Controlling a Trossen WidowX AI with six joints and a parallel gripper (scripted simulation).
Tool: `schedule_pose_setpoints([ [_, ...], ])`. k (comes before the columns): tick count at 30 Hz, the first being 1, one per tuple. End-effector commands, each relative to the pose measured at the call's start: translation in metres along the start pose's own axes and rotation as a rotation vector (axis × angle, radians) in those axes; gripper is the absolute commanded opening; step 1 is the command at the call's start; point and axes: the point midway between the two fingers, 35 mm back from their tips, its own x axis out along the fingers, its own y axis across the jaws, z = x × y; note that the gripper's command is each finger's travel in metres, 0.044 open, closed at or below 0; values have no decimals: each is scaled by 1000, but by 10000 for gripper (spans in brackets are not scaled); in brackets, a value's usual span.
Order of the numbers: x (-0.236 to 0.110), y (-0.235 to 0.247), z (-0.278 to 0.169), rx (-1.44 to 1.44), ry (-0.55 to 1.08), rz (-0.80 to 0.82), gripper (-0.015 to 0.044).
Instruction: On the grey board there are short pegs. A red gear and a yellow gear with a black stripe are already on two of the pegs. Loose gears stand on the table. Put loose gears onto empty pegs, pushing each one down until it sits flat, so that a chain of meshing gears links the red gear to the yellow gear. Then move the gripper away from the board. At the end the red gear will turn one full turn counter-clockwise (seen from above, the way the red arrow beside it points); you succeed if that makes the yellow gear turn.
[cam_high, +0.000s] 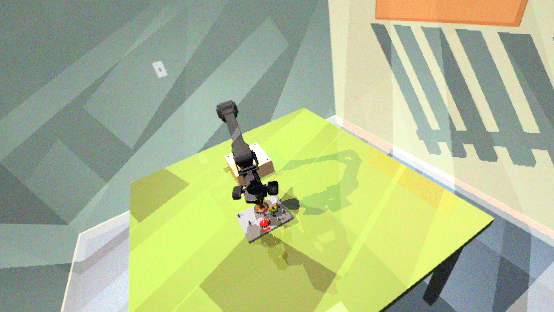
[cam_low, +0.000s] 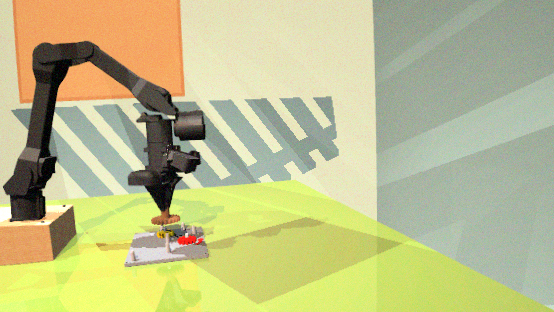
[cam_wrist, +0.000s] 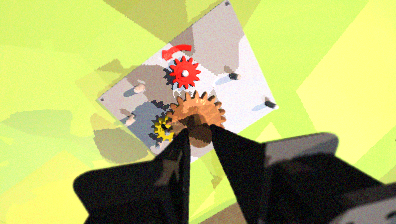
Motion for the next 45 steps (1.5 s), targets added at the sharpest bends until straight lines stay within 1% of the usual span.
schedule_pose_setpoints([
  [1,3,1,0,-33,1,5,0],
  [9,15,1,-1,-121,1,5,0],
  [15,24,0,0,-115,1,5,0],
  [28,44,1,-1,72,1,5,0],
  [34,41,0,0,160,1,5,0],
  [45,42,1,0,25,1,5,0],
])
